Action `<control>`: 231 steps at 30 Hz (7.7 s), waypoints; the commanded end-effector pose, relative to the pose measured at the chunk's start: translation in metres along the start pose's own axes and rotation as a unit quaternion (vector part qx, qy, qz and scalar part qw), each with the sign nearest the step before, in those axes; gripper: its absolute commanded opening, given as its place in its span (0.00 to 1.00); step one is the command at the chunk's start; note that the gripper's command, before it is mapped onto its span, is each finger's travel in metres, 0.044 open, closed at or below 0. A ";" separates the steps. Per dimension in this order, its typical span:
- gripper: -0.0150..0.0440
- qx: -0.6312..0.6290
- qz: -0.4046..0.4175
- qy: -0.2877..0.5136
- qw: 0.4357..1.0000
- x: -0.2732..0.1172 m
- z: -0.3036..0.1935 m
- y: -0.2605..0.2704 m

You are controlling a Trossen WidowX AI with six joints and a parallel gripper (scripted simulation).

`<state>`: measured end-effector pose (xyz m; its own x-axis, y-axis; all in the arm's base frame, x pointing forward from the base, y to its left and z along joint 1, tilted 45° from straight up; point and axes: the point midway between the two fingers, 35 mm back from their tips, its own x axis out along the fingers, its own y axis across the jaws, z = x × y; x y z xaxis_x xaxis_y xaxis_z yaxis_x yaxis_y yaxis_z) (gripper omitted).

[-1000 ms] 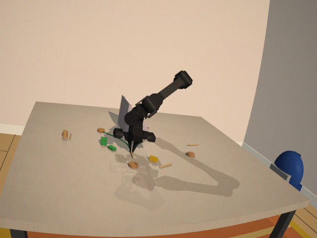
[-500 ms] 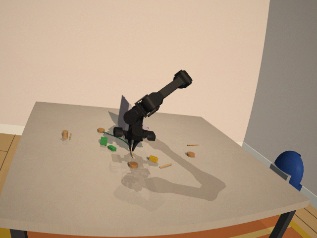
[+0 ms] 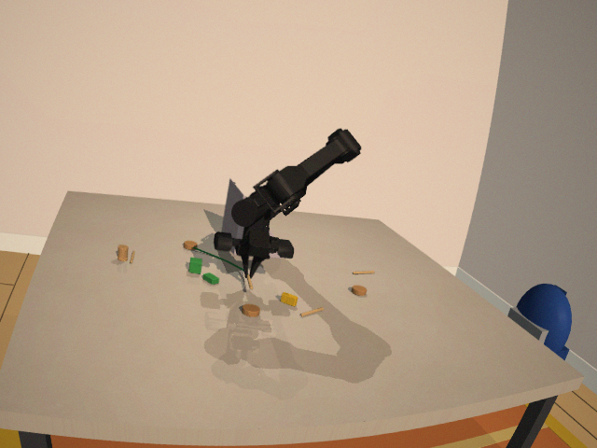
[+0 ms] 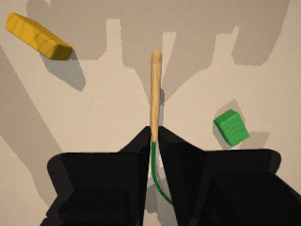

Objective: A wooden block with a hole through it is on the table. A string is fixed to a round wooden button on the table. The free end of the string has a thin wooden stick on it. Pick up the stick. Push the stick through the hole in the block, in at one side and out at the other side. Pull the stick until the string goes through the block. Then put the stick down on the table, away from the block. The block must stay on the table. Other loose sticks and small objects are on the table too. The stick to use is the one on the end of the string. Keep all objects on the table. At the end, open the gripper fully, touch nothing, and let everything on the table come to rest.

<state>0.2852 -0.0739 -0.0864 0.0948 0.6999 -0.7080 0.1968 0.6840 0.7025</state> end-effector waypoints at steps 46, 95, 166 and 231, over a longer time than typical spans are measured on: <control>0.25 -0.001 0.002 -0.032 1.000 -0.051 -0.010 -0.008; 0.25 0.000 -0.001 -0.129 0.992 -0.101 -0.050 -0.030; 0.25 0.564 -0.090 -0.134 0.810 -0.114 -0.085 -0.003; 0.25 0.720 -0.046 -0.046 0.691 -0.064 -0.094 -0.007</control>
<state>0.1883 -0.1089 -0.0345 0.0689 0.5861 -0.8073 0.9675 -0.2366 -0.0892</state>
